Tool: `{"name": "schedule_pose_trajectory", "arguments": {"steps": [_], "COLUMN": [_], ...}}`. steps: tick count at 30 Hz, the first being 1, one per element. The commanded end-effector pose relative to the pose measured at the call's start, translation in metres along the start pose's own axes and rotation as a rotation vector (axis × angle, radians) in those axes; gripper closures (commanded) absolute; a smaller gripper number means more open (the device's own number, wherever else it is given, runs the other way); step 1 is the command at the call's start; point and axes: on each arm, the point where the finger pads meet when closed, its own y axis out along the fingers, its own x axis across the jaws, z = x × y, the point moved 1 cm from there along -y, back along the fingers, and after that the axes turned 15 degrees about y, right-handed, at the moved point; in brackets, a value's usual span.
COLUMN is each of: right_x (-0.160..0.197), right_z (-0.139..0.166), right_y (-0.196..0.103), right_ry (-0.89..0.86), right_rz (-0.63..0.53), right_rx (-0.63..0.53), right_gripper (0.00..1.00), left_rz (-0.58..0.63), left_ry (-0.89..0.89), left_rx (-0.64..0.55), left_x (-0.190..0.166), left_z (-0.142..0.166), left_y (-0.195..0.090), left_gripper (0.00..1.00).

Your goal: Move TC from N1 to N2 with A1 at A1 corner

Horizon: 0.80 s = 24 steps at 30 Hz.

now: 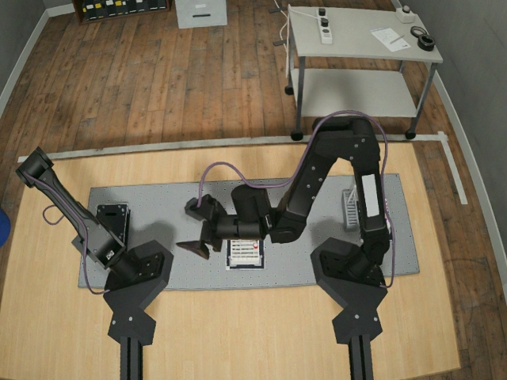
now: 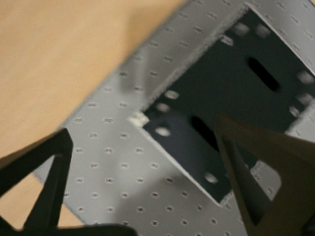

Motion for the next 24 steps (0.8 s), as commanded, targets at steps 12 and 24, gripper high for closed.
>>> {"name": "schedule_pose_trajectory", "arguments": {"steps": [12, 24], "right_x": [0.007, 0.007], "right_z": [-0.008, -0.008], "right_y": [-0.004, -0.004], "right_ry": [-0.011, -0.011], "right_rz": [-0.019, -0.019], "right_rx": [-0.034, -0.034], "right_gripper": [0.0, 0.0], "left_rz": [0.466, 0.733], "left_ry": [0.513, 0.957], "left_rx": [0.004, -0.017], "left_x": [-0.16, -0.232], "left_z": [0.018, 0.065], "left_y": [-0.012, -0.051], "left_gripper": [0.0, 0.0]}}
